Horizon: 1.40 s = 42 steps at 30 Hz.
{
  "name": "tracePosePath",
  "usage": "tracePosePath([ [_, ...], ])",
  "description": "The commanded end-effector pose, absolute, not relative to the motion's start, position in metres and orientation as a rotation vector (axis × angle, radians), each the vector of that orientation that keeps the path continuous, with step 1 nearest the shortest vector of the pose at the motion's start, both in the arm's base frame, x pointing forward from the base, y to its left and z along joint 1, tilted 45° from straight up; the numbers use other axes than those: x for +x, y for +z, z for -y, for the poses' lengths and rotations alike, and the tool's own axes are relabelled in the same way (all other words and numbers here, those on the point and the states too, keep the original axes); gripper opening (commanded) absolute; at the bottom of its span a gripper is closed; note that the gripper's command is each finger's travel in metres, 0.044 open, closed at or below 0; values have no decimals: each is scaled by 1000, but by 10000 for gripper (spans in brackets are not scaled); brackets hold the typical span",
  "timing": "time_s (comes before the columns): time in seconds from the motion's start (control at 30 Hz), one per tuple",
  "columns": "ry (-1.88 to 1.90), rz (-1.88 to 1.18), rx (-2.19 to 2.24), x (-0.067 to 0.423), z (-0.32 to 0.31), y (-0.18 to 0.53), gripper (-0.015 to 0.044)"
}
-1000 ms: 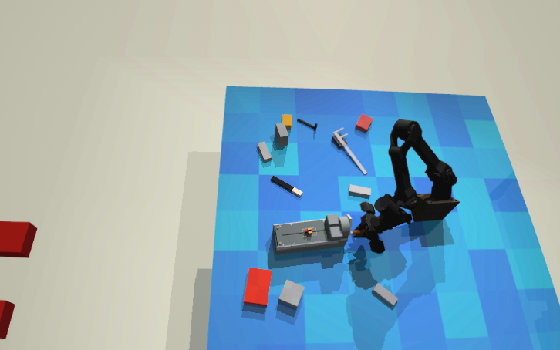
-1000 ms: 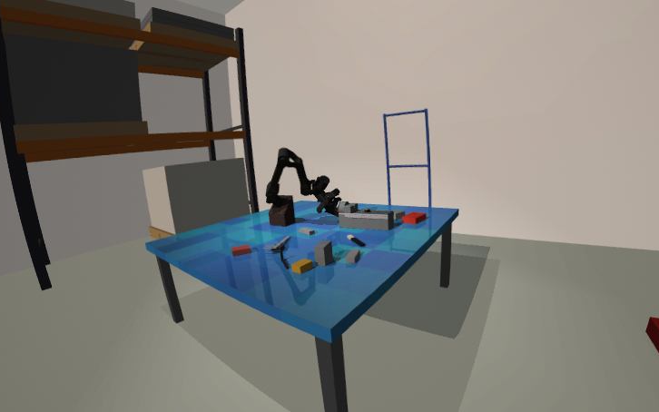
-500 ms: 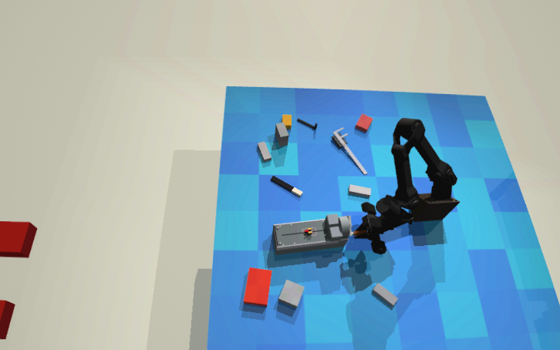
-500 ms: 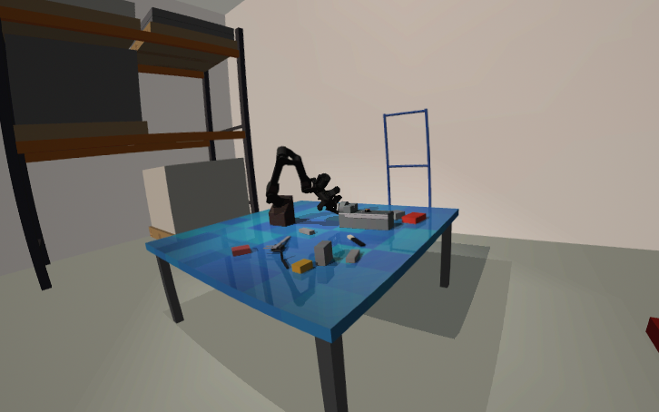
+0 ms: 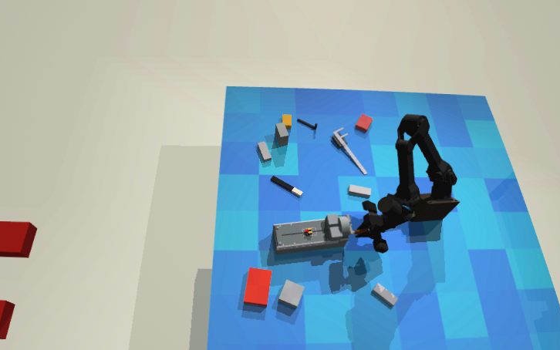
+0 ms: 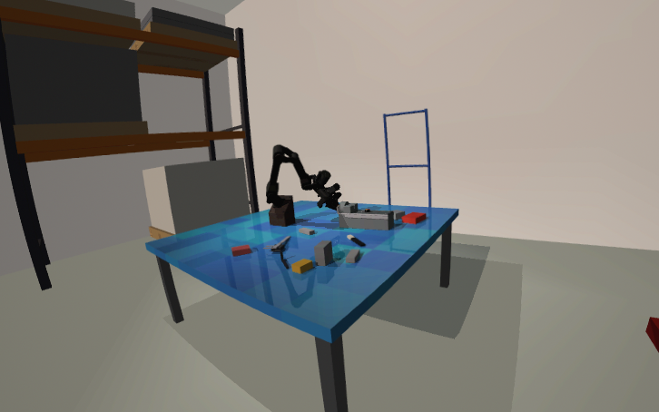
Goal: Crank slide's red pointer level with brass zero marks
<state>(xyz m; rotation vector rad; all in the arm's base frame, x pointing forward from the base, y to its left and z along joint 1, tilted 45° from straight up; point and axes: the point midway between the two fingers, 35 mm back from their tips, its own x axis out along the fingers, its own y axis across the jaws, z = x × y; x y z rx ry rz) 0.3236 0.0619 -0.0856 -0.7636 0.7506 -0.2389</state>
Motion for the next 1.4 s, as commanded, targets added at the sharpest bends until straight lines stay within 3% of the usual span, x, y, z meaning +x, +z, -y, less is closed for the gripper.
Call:
tracePosePath([
  [0.0,-236,-740,-764,323,-68,-78,0],
  [1.37,-236,-741,-765,325,-60,-46,0],
])
